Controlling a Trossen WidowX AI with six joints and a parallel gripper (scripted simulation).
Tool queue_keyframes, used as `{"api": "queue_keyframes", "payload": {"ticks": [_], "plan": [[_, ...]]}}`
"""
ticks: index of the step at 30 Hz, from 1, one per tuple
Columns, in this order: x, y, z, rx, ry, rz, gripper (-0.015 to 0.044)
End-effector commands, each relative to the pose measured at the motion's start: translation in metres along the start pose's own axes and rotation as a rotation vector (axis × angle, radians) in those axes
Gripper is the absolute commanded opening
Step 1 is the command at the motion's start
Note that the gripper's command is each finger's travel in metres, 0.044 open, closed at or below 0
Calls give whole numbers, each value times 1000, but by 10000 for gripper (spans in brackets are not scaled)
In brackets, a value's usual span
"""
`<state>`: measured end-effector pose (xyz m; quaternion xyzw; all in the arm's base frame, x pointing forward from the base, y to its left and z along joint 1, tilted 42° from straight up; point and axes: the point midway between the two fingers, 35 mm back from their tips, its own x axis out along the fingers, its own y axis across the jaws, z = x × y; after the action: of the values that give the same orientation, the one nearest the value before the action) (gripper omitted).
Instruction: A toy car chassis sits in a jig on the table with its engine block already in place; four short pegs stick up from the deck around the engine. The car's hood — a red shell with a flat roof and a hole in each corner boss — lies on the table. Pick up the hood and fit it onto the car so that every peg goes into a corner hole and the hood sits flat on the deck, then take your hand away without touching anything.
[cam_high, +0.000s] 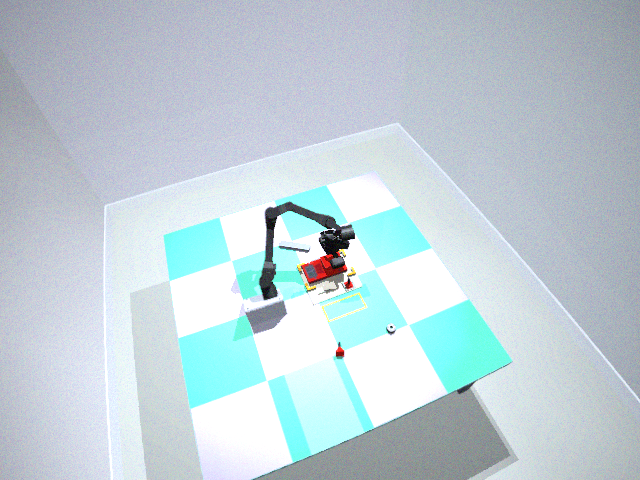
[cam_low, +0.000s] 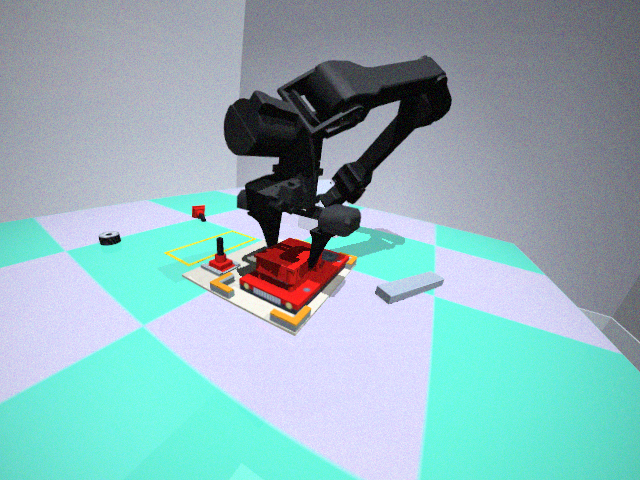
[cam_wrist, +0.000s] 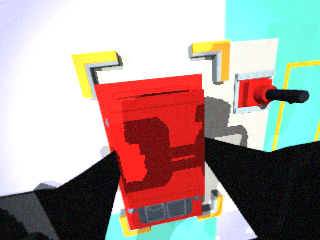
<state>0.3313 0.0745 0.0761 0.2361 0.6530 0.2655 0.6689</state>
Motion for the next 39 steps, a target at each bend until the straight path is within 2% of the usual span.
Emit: {"api": "queue_keyframes", "payload": {"ticks": [1, 35, 39], "plan": [[2, 0, 0, 3, -2, 4, 0], [12, 0, 0, 0, 0, 1, 0], [13, 0, 0, 0, 0, 1, 105]]}}
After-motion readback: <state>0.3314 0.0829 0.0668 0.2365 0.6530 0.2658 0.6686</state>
